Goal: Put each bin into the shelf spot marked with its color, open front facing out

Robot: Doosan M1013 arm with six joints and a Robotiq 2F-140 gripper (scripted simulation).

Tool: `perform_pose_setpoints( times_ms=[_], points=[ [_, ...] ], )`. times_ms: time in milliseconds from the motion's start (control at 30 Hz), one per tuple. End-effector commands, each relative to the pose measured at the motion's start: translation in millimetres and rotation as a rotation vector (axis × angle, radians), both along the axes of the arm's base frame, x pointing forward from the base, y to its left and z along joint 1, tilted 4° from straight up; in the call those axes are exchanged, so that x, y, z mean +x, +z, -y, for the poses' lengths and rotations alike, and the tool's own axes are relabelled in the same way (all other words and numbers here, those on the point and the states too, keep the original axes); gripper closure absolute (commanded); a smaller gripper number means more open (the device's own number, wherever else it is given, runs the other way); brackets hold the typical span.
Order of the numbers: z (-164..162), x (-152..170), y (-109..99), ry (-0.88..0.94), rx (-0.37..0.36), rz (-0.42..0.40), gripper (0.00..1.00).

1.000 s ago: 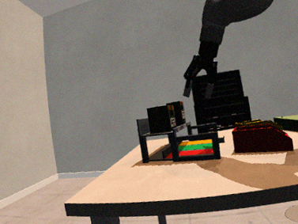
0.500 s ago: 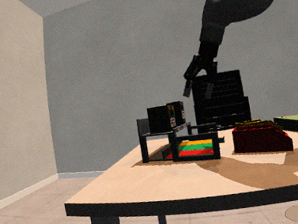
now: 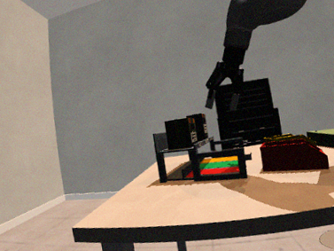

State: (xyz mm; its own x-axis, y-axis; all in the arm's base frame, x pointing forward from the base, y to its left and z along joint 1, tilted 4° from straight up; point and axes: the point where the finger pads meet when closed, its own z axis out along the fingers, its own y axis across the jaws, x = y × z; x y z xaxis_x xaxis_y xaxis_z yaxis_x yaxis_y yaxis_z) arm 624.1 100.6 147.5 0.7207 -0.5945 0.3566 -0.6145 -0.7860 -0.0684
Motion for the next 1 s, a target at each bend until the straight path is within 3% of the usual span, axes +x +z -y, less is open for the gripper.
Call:
perform_pose_setpoints(
  times_ms=[0, 433, 867, 967],
  points=[
    [0.0, 0.0, 0.1, 0.0, 0.0, 0.0, 0.0],
    [-3.1, -13.2, -3.0, 0.017, 0.004, -0.03, 0.0],
    [-41.2, -129.4, -20.8, 0.202, 0.088, -0.276, 0.0],
    [-45.5, -139.8, -21.4, 0.221, 0.1, -0.296, 0.0]
  ],
)
